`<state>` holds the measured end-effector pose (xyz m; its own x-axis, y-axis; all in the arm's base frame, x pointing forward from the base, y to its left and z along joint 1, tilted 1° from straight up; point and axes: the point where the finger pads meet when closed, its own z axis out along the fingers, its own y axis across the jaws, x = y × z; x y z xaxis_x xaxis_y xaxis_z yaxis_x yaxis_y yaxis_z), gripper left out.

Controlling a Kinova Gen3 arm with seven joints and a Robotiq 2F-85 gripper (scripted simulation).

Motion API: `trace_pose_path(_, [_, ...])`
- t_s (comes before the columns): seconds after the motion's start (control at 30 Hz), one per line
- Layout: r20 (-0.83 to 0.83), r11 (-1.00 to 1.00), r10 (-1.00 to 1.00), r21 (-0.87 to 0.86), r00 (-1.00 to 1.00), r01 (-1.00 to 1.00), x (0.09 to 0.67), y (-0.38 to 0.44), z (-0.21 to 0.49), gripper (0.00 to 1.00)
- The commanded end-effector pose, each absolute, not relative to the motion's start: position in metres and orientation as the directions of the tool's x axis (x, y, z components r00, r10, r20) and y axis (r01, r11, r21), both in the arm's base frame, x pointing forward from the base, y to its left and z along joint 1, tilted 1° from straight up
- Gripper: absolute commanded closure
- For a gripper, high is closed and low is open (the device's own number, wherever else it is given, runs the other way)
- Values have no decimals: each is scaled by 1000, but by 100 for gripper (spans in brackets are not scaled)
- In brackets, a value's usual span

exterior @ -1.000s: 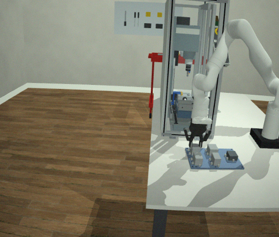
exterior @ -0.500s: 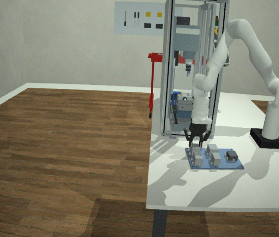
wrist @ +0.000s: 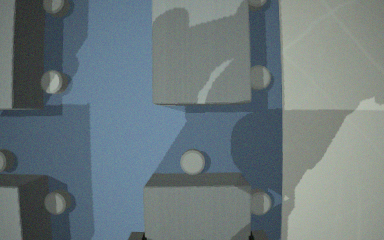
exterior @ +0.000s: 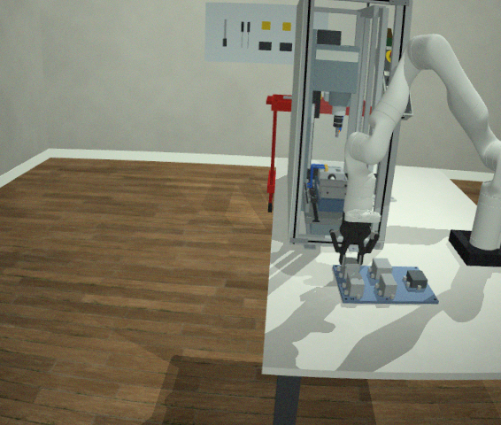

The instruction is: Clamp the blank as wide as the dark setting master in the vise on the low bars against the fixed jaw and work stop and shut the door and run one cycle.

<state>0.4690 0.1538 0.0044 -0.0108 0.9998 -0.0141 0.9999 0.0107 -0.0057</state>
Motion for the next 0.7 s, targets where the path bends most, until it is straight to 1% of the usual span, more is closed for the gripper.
trace_pose_path(0.0, [-13, 11, 1000, -4, -11, 1000, 470, 154, 5, 90])
trace_pose_path(0.63, [-13, 11, 1000, -4, -11, 1000, 470, 154, 5, 90])
trace_pose_path(0.67, [-13, 11, 1000, -4, -11, 1000, 470, 154, 5, 0])
